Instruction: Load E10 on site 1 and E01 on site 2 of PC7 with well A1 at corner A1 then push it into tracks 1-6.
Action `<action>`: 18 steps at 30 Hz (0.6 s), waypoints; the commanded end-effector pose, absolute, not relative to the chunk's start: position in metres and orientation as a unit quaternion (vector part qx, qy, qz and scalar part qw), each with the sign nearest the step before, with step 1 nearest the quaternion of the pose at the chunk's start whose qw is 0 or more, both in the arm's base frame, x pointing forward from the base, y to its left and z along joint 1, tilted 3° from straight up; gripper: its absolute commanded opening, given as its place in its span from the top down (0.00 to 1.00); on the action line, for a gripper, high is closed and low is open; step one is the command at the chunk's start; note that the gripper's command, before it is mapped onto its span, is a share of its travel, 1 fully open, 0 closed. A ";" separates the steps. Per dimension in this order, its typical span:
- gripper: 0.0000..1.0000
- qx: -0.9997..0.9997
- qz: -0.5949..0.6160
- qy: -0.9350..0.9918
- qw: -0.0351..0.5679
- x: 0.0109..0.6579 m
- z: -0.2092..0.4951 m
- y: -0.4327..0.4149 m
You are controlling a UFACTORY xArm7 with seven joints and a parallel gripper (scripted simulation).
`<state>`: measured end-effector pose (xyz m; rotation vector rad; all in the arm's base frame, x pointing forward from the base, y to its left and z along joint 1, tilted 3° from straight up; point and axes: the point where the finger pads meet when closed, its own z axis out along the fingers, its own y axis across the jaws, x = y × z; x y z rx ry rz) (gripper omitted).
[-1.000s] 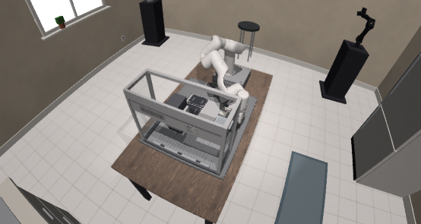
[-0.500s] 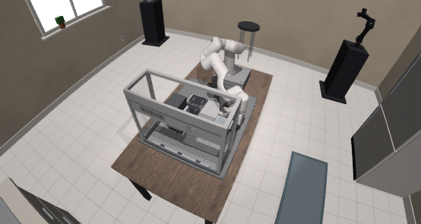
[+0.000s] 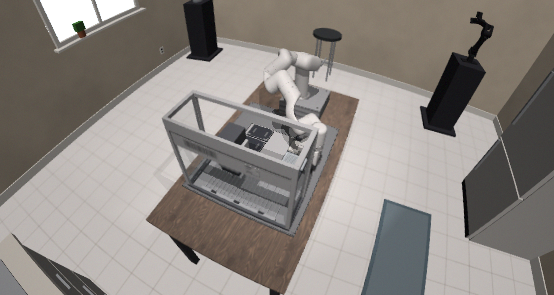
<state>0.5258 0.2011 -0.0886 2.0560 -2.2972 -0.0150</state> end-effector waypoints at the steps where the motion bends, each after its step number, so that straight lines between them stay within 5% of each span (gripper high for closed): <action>1: 0.00 0.667 -0.004 -0.745 0.027 0.527 -0.090 0.202; 18: 0.00 0.667 -0.004 -0.745 0.027 0.527 -0.100 0.201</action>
